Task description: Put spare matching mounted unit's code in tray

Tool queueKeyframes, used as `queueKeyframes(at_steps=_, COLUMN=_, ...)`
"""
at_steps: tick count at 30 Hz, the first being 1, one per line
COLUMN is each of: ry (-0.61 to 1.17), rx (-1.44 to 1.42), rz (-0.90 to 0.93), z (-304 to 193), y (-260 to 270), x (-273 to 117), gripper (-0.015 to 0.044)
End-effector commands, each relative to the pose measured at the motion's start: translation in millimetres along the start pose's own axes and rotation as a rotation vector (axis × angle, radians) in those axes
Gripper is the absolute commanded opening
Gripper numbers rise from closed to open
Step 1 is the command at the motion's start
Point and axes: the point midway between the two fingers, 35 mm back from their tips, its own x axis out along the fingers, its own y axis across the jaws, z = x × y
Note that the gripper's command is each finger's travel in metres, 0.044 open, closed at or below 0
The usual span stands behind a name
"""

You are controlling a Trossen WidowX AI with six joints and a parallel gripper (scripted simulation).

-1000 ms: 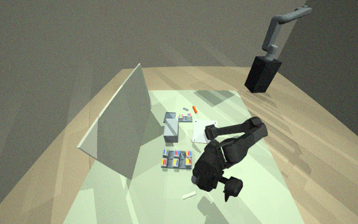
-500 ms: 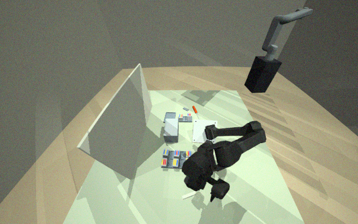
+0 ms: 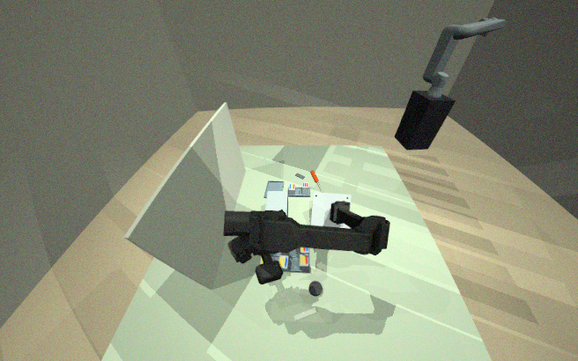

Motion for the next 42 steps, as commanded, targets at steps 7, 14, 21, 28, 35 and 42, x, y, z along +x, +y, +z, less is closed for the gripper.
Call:
queueKeyframes(at_steps=7, ry=0.09, rx=0.179, rz=-0.185, z=6, y=-152, x=-19, gripper=0.044)
queueKeyframes(at_steps=14, ry=0.189, rx=0.293, rz=-0.227, z=-24, y=-243, x=-49, gripper=0.044)
queueKeyframes(at_steps=21, ry=0.246, rx=0.359, rz=-0.215, z=-54, y=-290, x=-68, gripper=0.044)
queueKeyframes(at_steps=28, ry=0.279, rx=0.38, rz=-0.208, z=-59, y=-294, x=-48, gripper=0.044)
queueKeyframes(at_steps=35, ry=0.337, rx=0.415, rz=-0.201, z=-71, y=-298, x=-12, gripper=0.044)
queueKeyframes(at_steps=42, ry=0.337, rx=0.415, rz=-0.201, z=-71, y=-298, x=-12, gripper=0.044)
